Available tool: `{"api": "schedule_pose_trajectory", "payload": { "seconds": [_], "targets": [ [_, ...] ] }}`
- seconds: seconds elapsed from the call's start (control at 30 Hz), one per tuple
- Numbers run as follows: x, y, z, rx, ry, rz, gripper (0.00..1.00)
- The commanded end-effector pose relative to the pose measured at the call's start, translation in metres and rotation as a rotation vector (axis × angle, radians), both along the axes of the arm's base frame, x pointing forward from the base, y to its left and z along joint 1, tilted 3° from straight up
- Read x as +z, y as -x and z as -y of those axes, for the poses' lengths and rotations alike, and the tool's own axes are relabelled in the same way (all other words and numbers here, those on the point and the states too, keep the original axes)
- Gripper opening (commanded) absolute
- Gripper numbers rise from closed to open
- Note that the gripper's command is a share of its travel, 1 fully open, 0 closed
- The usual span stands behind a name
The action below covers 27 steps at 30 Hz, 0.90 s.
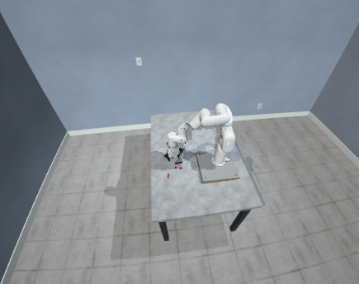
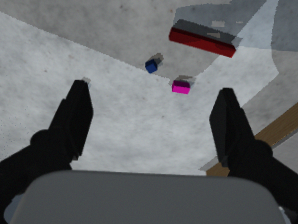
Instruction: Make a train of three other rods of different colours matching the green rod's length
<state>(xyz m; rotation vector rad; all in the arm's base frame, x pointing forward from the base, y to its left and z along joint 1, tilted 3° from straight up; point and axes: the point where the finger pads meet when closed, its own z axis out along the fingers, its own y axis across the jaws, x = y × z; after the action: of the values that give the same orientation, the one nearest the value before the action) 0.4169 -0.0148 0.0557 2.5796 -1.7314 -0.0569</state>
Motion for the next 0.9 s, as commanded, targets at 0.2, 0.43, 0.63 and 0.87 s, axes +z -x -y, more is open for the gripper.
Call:
{"api": "schedule_pose_trajectory", "payload": {
  "seconds": [0.2, 0.43, 0.63, 0.87],
  "targets": [
    [-0.002, -0.007, 0.019, -0.335, 0.028, 0.007, 1.0],
    [-0.004, -0.01, 0.031, -0.542, 0.038, 0.01, 1.0],
    [-0.006, -0.012, 0.04, -0.702, 0.045, 0.012, 1.0],
    [-0.008, -0.015, 0.053, -0.909, 0.055, 0.015, 1.0]
  ]
}}
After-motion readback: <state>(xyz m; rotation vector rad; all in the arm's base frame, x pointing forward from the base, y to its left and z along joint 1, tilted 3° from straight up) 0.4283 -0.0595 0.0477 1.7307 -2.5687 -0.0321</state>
